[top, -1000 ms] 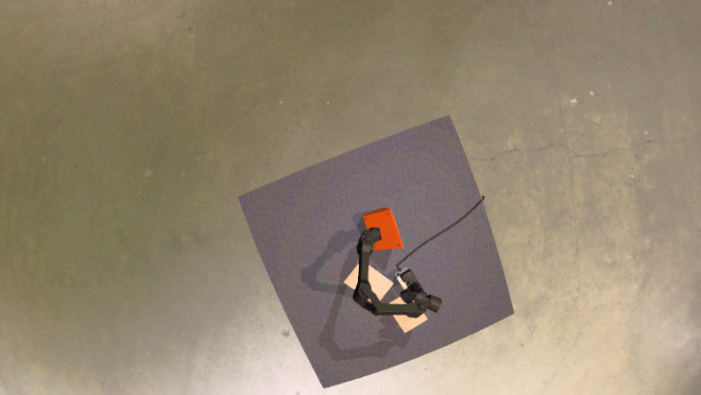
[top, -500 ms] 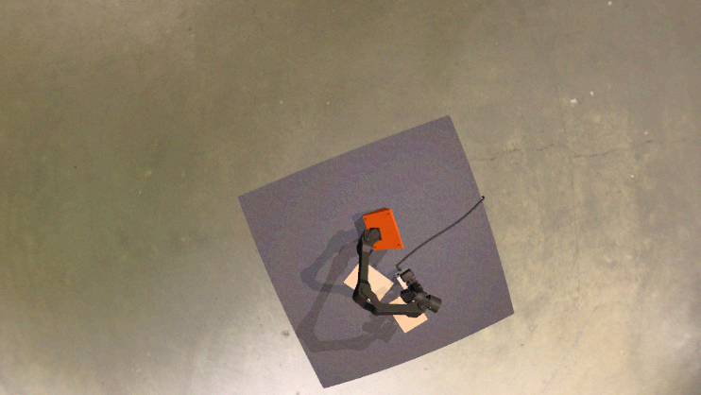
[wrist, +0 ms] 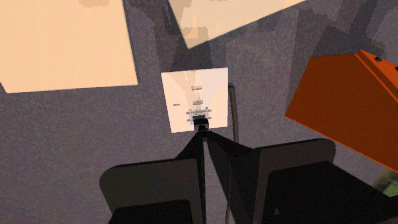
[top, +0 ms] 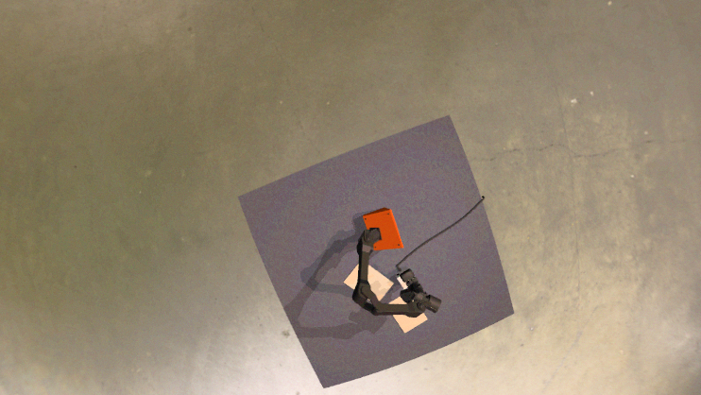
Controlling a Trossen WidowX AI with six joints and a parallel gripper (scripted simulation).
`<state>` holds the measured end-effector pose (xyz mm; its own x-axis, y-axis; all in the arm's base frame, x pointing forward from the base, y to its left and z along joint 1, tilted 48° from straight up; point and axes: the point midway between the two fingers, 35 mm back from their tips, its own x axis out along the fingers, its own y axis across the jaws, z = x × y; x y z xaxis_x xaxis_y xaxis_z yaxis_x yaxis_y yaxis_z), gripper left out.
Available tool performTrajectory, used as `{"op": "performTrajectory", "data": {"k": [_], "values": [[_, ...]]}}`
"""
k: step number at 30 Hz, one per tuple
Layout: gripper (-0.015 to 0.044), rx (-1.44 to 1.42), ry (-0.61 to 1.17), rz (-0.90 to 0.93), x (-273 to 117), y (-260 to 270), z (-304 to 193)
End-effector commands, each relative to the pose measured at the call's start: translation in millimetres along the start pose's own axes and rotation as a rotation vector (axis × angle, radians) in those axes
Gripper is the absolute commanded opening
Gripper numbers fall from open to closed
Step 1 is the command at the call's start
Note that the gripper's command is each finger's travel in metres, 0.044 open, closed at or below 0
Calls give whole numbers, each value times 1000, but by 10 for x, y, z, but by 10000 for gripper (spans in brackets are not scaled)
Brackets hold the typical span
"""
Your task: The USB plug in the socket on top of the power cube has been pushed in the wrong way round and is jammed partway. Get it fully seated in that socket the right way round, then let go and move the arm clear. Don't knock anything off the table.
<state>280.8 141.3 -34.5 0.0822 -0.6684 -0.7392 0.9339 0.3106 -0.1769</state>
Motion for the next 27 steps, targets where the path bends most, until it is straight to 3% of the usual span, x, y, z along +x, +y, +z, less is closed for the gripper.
{"op": "performTrajectory", "data": {"k": [1,27], "values": [[0,-4,7,-1,2,-2,-7],[0,-4,7,-1,33,-2,-4]]}}
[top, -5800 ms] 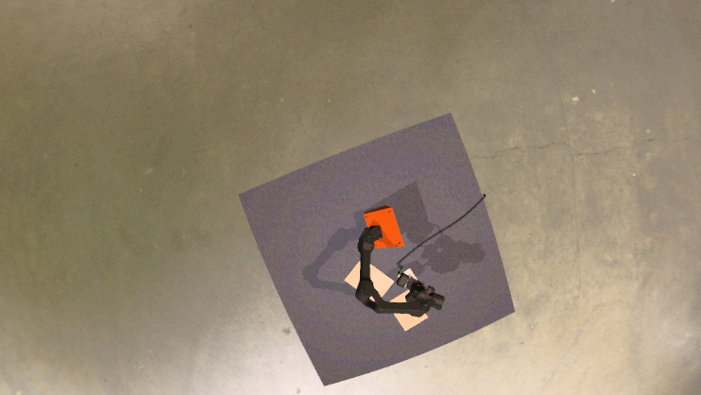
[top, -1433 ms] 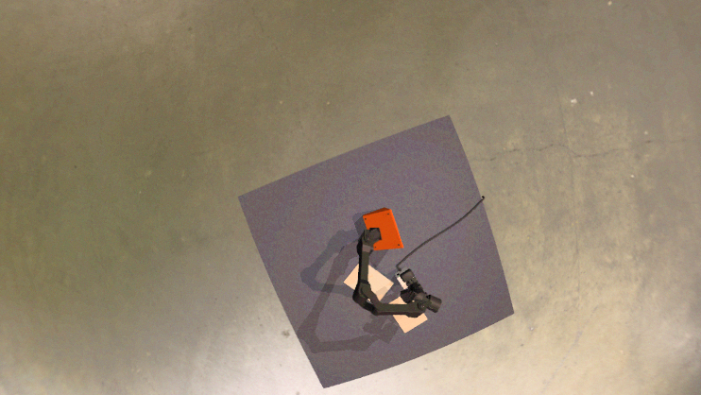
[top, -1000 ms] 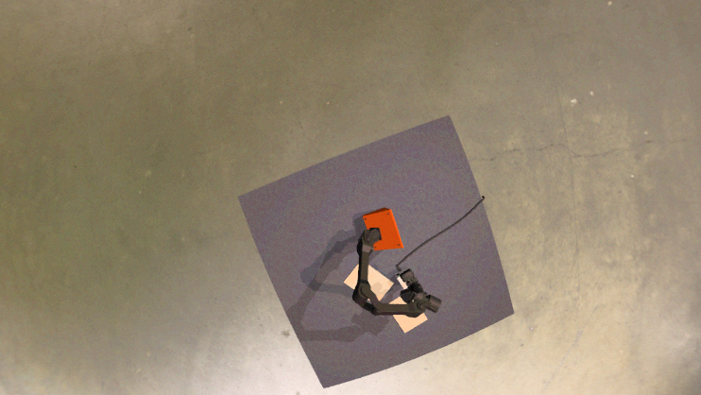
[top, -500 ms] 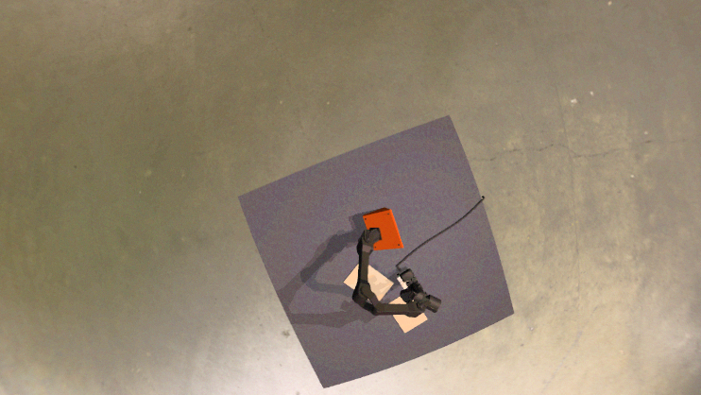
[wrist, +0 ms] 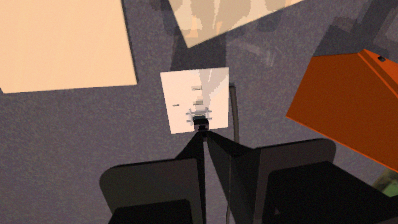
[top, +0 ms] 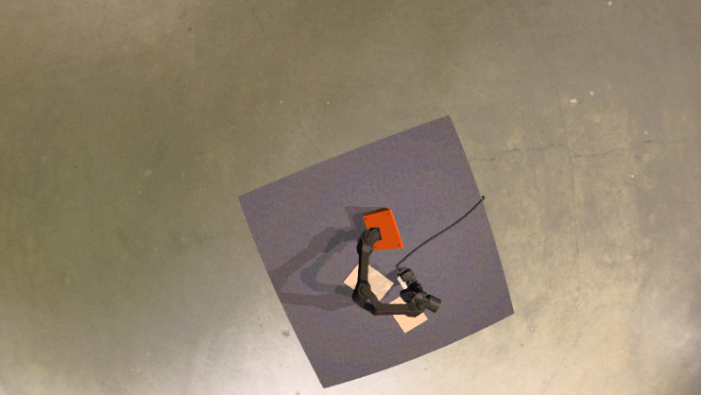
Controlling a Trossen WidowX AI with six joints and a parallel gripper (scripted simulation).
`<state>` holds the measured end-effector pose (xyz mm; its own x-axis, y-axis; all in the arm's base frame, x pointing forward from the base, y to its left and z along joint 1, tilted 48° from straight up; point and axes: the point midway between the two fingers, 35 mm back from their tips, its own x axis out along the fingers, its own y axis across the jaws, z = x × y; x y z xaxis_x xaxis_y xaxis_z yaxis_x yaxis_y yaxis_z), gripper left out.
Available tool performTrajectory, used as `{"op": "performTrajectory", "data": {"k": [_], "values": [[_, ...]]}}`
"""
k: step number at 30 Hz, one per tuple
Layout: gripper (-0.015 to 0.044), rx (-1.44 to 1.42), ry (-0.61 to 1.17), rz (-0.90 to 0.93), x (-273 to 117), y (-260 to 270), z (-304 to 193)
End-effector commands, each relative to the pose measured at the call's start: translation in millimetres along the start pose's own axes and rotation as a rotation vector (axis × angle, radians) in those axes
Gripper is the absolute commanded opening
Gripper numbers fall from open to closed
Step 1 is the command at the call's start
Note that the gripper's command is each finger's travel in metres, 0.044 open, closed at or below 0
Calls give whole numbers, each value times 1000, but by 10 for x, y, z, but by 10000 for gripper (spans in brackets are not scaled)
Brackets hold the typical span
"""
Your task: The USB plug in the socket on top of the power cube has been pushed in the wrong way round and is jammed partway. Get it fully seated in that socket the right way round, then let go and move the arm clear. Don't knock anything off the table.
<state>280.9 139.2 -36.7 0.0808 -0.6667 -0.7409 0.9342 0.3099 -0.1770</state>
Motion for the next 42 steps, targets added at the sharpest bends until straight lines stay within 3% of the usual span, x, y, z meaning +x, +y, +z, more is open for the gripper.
{"op": "performTrajectory", "data": {"k": [1,42], "values": [[0,-4,4,0,4,-1,-5],[0,-4,4,0,53,-1,0]]}}
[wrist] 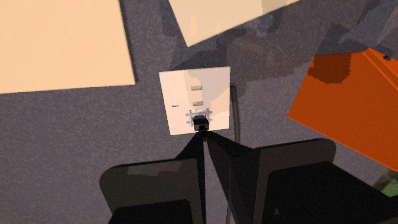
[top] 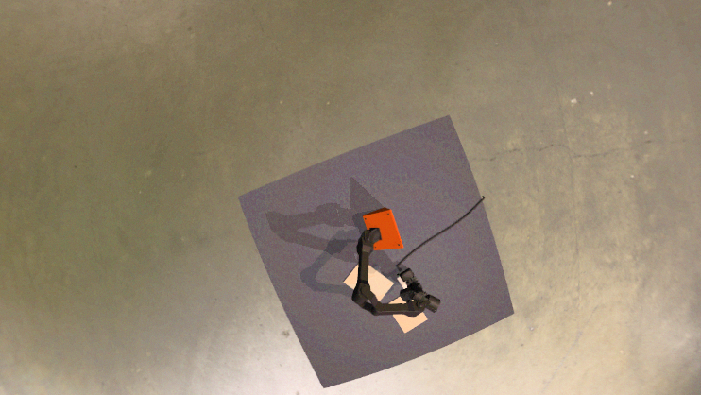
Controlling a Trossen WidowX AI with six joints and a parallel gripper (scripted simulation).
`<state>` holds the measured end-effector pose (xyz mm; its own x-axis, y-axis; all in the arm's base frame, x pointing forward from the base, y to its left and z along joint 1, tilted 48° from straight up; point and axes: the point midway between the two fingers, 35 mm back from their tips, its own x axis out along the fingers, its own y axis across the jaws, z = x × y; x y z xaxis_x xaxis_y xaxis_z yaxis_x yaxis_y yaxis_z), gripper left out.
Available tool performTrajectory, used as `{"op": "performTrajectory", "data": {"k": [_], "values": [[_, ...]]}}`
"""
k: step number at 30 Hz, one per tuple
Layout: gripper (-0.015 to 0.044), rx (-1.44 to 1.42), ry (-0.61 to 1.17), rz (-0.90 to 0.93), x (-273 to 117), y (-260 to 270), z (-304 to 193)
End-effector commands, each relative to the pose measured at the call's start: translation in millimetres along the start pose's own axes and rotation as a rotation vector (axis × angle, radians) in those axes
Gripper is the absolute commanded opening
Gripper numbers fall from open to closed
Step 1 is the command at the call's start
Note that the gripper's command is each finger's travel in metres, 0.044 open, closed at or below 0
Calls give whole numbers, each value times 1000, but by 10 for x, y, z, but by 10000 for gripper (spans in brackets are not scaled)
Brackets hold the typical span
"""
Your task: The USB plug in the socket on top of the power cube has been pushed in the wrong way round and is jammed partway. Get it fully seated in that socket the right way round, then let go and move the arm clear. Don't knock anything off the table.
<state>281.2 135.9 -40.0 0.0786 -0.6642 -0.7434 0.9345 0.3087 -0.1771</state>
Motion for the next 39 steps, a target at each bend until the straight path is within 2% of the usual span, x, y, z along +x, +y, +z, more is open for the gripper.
{"op": "performTrajectory", "data": {"k": [1,39], "values": [[0,-5,0,0,8,1,-2],[0,-5,0,0,53,1,3]]}}
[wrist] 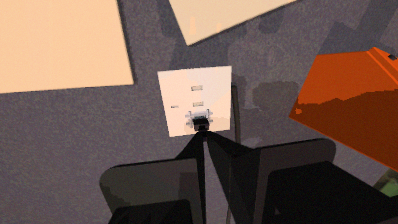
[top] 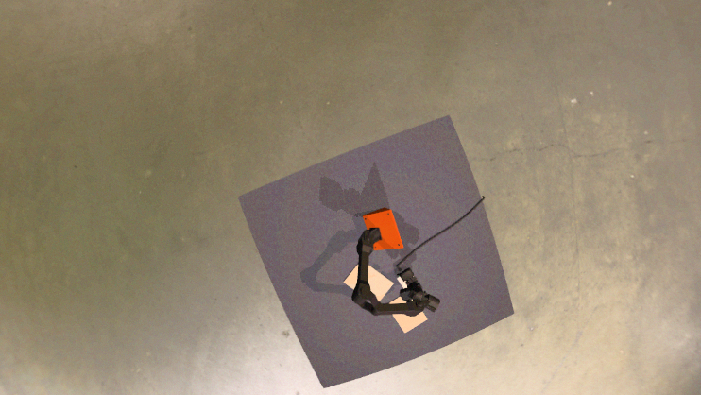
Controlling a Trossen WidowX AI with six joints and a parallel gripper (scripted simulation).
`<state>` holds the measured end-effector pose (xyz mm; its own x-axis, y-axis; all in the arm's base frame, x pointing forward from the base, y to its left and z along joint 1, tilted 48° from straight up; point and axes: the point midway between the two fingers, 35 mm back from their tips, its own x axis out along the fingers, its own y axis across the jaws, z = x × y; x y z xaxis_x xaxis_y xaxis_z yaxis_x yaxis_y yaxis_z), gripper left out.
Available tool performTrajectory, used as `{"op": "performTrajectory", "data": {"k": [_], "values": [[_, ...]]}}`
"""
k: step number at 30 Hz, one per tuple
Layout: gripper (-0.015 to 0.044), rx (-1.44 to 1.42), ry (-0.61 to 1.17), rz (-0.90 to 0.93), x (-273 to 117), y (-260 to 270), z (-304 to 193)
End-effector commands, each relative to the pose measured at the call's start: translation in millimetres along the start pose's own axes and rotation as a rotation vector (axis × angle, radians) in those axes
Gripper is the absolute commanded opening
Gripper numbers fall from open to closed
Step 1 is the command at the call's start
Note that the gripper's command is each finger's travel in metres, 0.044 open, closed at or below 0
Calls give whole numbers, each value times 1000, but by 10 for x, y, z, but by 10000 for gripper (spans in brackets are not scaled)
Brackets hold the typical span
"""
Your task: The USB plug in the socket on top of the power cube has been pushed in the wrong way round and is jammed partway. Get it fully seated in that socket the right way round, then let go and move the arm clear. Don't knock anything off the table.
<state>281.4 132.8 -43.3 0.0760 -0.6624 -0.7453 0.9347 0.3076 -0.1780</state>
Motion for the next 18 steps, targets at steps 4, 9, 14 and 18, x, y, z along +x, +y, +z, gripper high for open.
{"op": "performTrajectory", "data": {"k": [4,9,14,18], "values": [[0,-5,-3,2,13,3,3],[0,-5,-3,2,19,3,4],[0,-5,-3,2,25,3,4],[0,-5,-4,2,29,3,5]]}}
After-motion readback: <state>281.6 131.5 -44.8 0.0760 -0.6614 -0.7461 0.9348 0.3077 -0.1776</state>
